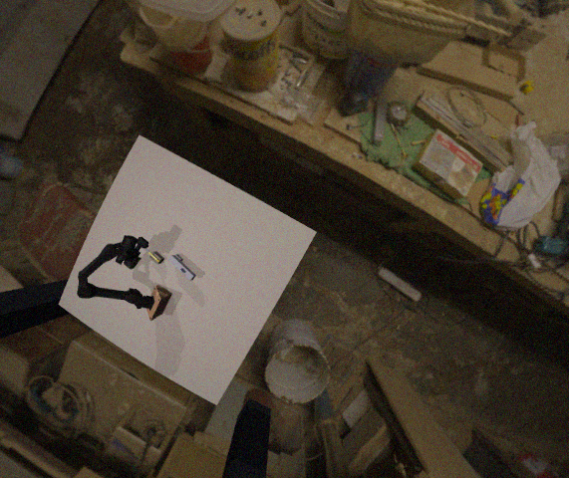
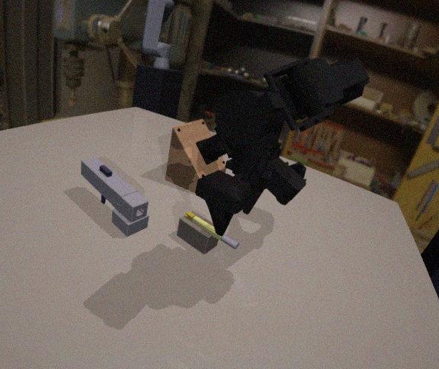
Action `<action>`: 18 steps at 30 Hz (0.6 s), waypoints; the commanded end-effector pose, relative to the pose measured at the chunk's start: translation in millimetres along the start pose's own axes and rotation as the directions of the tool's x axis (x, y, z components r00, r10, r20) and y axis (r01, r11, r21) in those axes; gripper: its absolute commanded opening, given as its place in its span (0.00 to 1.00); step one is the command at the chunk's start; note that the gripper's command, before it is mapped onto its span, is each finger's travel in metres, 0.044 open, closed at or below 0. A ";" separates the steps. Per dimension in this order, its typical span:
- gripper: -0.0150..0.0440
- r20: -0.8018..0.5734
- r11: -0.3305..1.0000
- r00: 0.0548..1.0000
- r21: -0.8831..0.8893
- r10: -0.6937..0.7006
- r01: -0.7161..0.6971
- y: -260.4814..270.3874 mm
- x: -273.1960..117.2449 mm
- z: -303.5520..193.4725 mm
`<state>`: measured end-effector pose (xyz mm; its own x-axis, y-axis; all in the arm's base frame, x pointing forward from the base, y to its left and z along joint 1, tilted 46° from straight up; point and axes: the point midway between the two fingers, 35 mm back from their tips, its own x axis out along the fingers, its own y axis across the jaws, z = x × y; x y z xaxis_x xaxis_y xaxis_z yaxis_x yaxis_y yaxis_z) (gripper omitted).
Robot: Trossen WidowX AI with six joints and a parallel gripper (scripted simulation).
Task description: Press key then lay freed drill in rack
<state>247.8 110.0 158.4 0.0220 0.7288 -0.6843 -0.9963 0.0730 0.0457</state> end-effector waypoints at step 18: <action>1.00 0.606 -0.466 0.788 -0.669 0.109 0.579 206.0 -100.3 173.8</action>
<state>90.1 174.0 351.3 0.0346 0.9875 -0.1539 0.1950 -0.1577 -0.9680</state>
